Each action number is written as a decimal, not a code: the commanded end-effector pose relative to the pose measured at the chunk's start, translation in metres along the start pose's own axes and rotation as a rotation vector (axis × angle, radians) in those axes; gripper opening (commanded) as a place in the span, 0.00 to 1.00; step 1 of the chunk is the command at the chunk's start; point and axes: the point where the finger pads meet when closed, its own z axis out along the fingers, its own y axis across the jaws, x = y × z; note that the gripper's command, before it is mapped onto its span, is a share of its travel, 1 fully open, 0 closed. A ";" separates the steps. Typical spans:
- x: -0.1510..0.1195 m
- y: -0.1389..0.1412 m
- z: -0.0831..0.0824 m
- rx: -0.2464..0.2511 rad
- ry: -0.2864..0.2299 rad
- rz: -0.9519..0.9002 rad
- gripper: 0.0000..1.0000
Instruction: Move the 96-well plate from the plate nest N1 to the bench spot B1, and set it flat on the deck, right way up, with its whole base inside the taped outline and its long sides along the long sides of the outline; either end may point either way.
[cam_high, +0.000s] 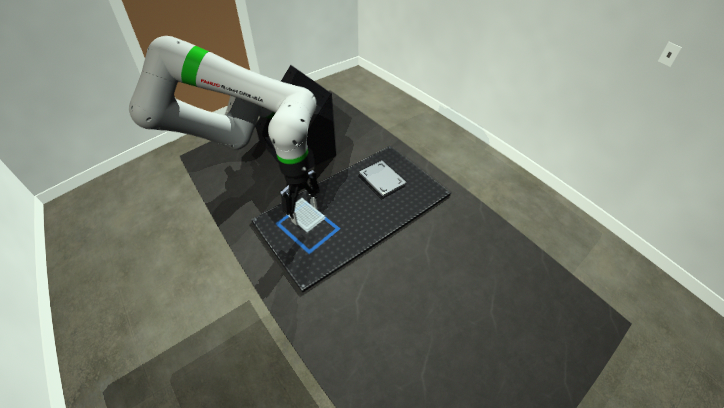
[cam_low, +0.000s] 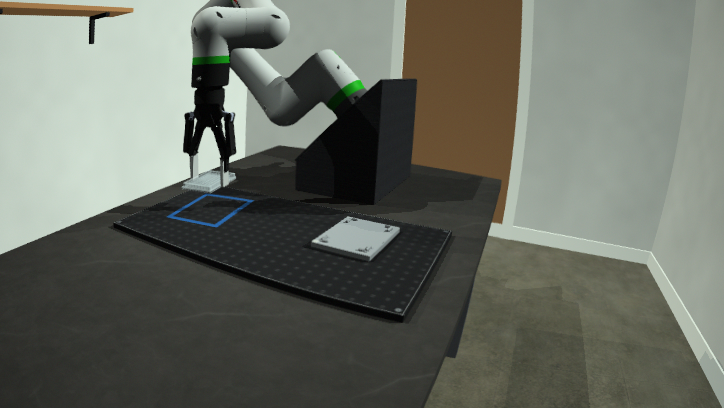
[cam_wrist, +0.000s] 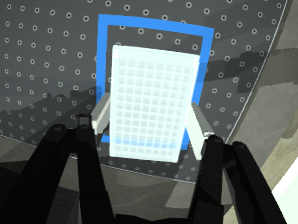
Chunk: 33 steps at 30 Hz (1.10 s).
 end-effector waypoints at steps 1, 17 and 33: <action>0.000 0.000 0.000 0.000 0.000 0.000 0.00; 0.000 -0.001 0.005 0.000 0.000 0.000 0.00; 0.000 -0.001 0.028 0.000 0.000 0.000 0.00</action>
